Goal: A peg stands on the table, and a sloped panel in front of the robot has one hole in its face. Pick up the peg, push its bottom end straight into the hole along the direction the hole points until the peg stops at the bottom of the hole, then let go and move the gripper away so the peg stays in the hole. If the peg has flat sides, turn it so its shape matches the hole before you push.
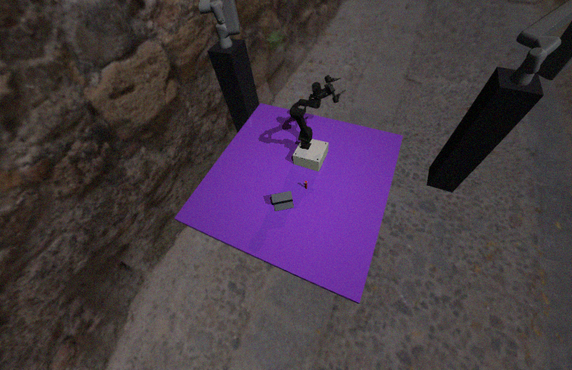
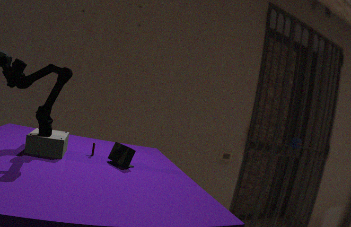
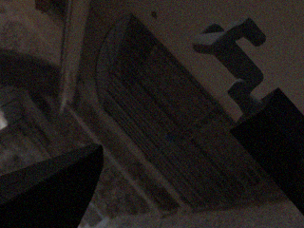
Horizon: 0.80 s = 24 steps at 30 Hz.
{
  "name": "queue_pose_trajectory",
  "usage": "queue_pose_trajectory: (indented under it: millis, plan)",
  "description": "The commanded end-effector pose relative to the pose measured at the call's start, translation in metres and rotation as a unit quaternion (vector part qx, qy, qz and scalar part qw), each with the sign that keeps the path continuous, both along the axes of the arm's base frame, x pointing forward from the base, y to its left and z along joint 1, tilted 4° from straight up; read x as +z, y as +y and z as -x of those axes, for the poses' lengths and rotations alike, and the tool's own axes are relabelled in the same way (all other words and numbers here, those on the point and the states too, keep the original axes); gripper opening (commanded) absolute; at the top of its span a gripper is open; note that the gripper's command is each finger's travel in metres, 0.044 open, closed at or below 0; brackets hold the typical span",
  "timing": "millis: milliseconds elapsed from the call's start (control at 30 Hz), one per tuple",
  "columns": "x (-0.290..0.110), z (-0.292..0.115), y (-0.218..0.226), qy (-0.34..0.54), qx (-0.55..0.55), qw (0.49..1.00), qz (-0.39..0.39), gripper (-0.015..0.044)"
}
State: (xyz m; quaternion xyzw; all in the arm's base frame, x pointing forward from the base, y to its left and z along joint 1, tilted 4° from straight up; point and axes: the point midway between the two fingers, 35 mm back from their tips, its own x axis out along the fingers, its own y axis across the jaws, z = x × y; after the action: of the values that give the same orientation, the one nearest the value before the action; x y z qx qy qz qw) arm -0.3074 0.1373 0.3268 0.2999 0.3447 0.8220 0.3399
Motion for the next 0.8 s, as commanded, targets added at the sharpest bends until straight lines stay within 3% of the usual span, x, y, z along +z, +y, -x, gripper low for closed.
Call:
queue_pose_trajectory:
  millis: [0,767]
  plan:
    - [0.000,0.000,0.001,-0.001,-0.001,1.000,0.000,0.0426]
    - [-0.031,-0.016,0.083,-0.180,-0.115,0.976,-0.035,0.0440]
